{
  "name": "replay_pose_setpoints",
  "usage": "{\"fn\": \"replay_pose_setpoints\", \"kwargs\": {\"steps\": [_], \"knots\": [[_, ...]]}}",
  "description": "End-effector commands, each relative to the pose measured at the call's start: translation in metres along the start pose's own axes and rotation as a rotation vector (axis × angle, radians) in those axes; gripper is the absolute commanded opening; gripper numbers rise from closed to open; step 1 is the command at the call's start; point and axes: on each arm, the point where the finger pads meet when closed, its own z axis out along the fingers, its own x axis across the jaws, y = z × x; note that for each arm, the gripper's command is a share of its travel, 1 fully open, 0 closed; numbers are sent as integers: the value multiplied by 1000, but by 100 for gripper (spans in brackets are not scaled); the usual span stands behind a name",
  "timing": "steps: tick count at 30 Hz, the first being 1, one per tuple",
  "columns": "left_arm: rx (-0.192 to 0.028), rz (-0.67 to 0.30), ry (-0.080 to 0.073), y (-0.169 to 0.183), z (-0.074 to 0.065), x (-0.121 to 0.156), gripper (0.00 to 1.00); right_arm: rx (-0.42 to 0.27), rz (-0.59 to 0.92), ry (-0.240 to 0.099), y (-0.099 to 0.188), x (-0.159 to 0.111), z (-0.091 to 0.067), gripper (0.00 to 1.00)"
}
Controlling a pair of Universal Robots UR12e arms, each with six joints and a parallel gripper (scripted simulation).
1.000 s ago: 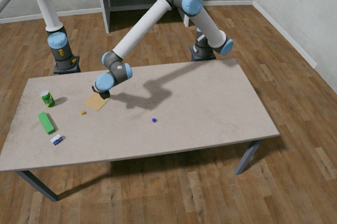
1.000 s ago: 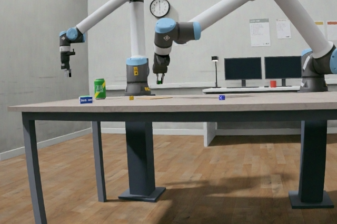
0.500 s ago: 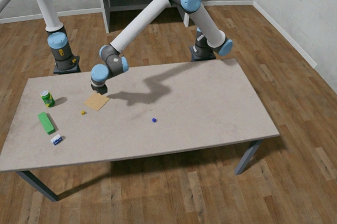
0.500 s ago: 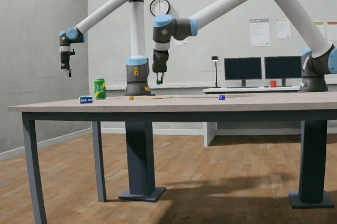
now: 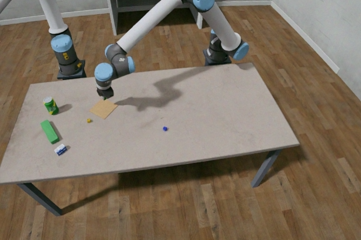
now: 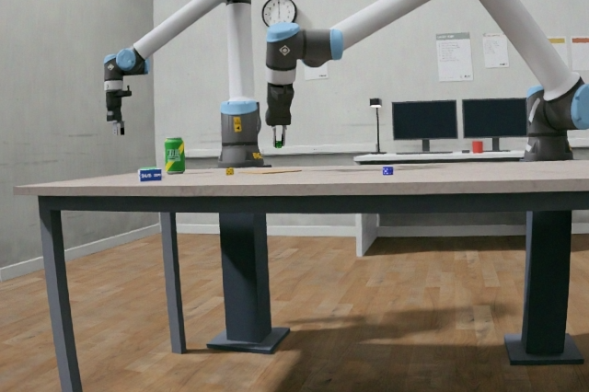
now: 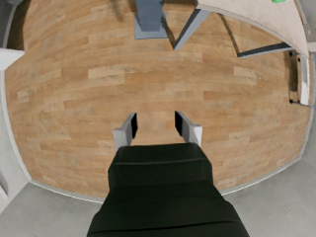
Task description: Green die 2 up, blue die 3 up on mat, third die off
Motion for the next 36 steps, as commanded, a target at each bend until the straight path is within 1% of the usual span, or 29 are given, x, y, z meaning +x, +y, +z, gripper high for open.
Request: {"fn": "replay_pose_setpoints", "kwargs": {"steps": [1, 3, 8, 10, 12, 13, 15, 17, 20, 22, 23, 25, 27, 29, 33, 35, 36], "knots": [[33, 1, 0, 1, -1, 0, 40, -2, 0, 0, 1, 0, -1, 100], [71, 0, -1, 2, 0, 0, 40, -2, 0, 0, 1, 0, -1, 100], [178, 0, -1, 4, 0, 0, 40, -2, 0, 0, 1, 0, -1, 100], [212, 1, 1, 4, -1, 1, 40, -2, 0, 0, 1, 0, -1, 100], [212, 1, 1, 4, -1, 1, 40, -2, 0, 0, 1, 0, -1, 100], [224, 1, 2, 5, -1, 1, 40, -2, 0, 0, 1, 0, -1, 100], [240, 1, 3, 5, -2, 1, 40, -2, 0, 0, 1, 0, -1, 100], [245, 1, 3, 5, -2, 1, 40, -2, 0, 0, 1, 0, -1, 100], [247, 1, 3, 5, -2, 1, 40, -2, 0, 0, 1, 0, -1, 100], [257, 1, 2, 5, -1, 1, 40, -2, 0, 0, 1, 0, -1, 100], [266, 0, 2, 5, -1, 1, 40, -2, 0, 0, 1, 0, -1, 100], [294, 0, 0, 5, 0, 0, 40, -2, 0, 0, 1, 0, -1, 100], [332, -1, -1, 6, 1, 0, 40, -2, 0, 0, 1, 0, -1, 100], [332, -1, -1, 6, 1, 0, 40, -2, 0, 0, 1, 0, -1, 100], [420, -1, -1, 7, 1, 0, 40, -2, 0, 0, 1, 0, -1, 100], [458, -1, 0, 8, 1, 0, 40, -2, 0, 0, 1, 0, -1, 100], [473, 0, 1, 8, 1, 1, 40, -2, 0, 0, 1, 0, -1, 100]]}}
